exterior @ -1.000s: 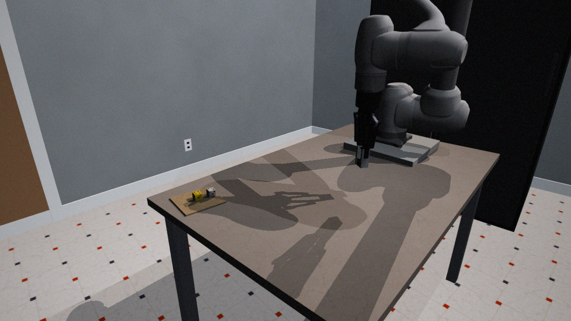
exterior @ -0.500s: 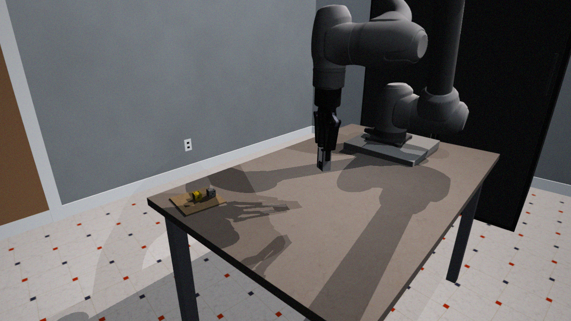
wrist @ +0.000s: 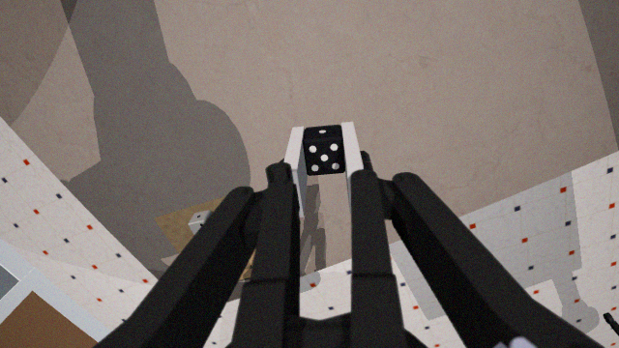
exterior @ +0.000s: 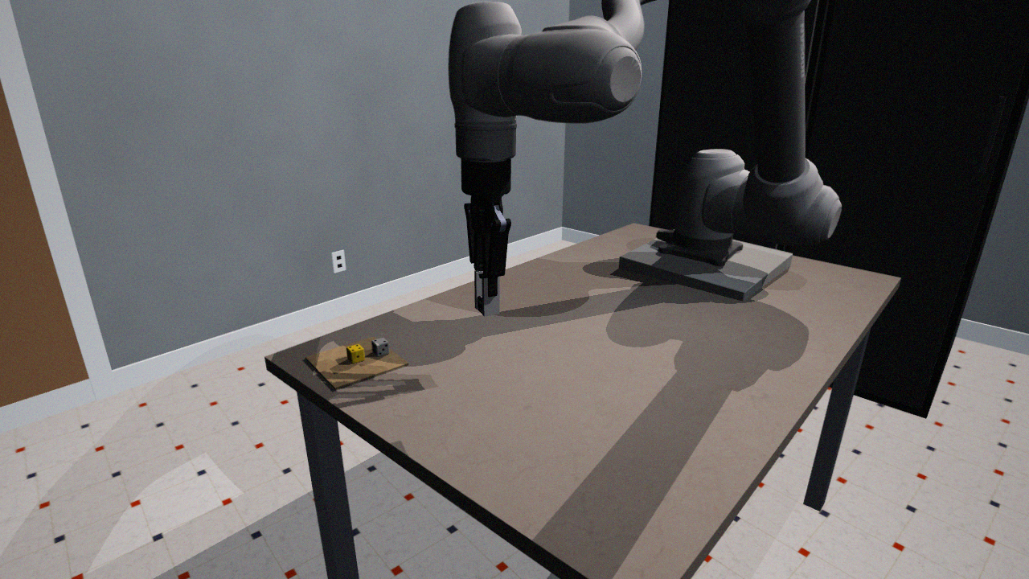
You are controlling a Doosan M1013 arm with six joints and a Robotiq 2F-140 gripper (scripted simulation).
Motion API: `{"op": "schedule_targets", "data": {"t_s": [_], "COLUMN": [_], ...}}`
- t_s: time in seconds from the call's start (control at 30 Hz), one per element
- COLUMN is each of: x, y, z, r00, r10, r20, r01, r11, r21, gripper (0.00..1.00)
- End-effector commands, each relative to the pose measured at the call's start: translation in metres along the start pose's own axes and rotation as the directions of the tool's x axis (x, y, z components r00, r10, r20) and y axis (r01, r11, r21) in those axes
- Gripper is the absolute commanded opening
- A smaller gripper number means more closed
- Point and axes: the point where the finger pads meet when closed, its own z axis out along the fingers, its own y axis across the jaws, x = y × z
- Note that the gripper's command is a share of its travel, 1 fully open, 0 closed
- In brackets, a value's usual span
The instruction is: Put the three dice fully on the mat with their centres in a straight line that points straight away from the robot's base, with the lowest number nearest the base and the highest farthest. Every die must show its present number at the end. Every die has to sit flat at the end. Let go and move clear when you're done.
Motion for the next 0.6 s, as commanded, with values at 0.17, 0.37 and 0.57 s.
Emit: {"op": "schedule_targets", "data": {"t_s": [0.17,0.37,0.57], "x": [-0.111,-0.143,-0.191], "y": [-0.047,-0.067,-0.105], "z": [0.005,0.009,0.017], "r00": [0.998,0.996,0.992], "r10": [-0.069,-0.090,-0.127], "r20": [-0.007,-0.007,-0.007], "r01": [0.069,0.090,0.127], "r11": [0.998,0.996,0.992], "r21": [-0.002,-0.002,-0.003], "gripper": [0.21,0.21,0.21]}}
